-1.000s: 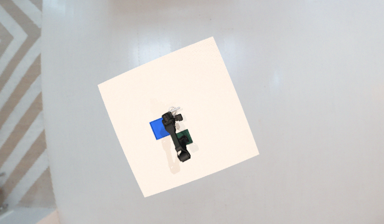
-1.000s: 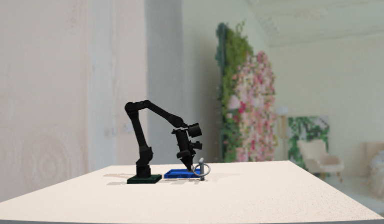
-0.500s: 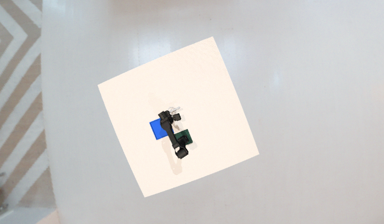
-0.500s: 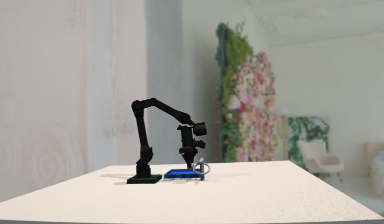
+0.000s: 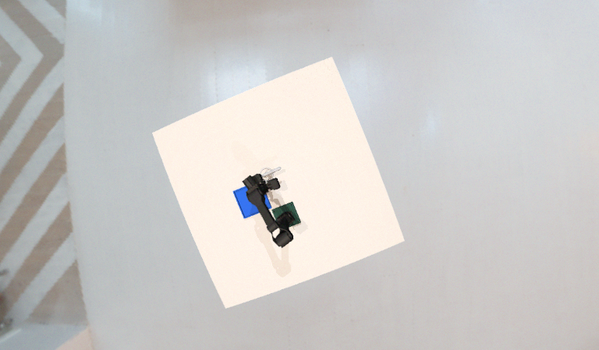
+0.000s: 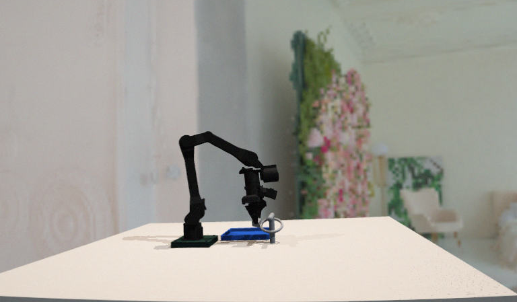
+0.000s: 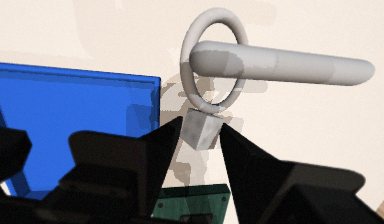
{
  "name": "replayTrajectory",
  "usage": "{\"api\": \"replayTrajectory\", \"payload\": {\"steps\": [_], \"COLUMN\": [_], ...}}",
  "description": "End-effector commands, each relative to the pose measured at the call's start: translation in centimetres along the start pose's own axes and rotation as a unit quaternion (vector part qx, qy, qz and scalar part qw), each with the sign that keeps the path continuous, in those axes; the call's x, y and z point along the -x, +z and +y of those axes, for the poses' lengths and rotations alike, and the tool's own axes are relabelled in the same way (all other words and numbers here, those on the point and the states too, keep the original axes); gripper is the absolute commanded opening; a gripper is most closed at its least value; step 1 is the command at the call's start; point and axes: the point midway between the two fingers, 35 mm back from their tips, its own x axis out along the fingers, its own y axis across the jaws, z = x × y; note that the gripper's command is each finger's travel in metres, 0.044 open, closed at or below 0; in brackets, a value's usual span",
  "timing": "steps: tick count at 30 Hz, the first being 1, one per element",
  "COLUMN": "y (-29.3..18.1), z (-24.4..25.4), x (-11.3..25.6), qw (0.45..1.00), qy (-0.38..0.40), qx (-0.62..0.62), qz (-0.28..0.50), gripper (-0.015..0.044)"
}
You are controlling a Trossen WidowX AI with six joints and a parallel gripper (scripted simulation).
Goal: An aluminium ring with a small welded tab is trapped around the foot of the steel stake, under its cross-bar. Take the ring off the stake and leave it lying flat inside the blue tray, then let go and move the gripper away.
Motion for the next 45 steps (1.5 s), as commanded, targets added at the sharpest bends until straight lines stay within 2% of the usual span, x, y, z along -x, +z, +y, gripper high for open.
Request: {"api": "replayTrajectory", "payload": {"steps": [1, 45], "y": [0.2, 0.3], "z": [0.1, 0.2], "x": [0.3, 2.1], "qw": [1.0, 1.0], "qy": [-0.003, -0.009], "qx": [-0.003, -0.001], "qz": [-0.006, -0.011], "gripper": [0.0, 0.0]}}
